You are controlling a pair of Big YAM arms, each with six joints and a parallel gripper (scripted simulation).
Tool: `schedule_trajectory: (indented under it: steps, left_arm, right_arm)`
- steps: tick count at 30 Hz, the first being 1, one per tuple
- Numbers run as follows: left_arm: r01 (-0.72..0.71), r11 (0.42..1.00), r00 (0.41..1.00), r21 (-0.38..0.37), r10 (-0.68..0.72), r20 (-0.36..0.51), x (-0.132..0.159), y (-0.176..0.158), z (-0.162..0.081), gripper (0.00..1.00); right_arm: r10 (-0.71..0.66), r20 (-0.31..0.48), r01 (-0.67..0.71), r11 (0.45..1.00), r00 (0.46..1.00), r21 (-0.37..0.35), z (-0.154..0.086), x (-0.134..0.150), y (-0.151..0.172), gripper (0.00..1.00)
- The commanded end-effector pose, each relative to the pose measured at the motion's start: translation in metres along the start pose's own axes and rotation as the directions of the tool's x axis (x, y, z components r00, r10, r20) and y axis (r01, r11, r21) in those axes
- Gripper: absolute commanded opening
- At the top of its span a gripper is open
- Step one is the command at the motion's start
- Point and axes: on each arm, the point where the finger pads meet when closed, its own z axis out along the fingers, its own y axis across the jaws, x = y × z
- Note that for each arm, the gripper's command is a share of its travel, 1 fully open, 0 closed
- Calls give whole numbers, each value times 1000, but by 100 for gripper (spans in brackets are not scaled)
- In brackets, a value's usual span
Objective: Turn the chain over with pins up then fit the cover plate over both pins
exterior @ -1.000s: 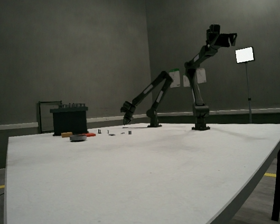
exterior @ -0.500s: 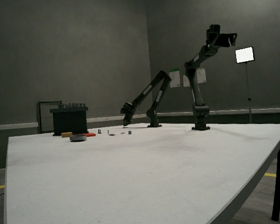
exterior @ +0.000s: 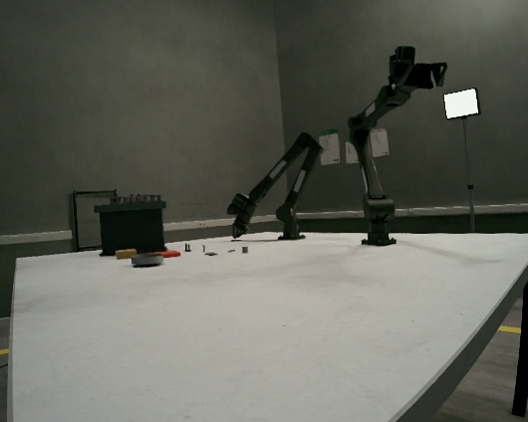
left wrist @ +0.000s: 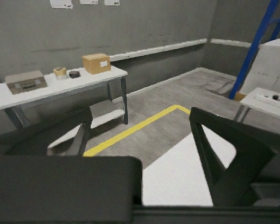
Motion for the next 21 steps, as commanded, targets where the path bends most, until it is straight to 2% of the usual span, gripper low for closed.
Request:
schedule_trajectory:
  steps: [1, 7, 11, 15, 21]
  left_arm:
    - [2, 1000, 997, 8, -3, 71, -42, -5, 1, 100]
    - [2, 1000, 997, 8, -3, 71, -42, -5, 1, 100]
    - [2, 1000, 997, 8, -3, 71, -42, -5, 1, 100]
    - [2, 1000, 997, 8, -3, 71, -42, -5, 1, 100]
    - [2, 1000, 997, 8, -3, 71, -42, -5, 1, 100]
  right_arm:
    - [8, 35, -9, 1000, 999, 10, 0, -17, -5, 49]
    - [9, 18, -9, 1000, 1000, 10, 3, -6, -5, 49]
    - [9, 34, -9, 1000, 999, 11, 2, -15, -5, 49]
    - [9, 17, -9, 1000, 1000, 11, 4, -5, -5, 49]
    - [4, 29, -4, 1000, 1000, 7, 4, -13, -3, 49]
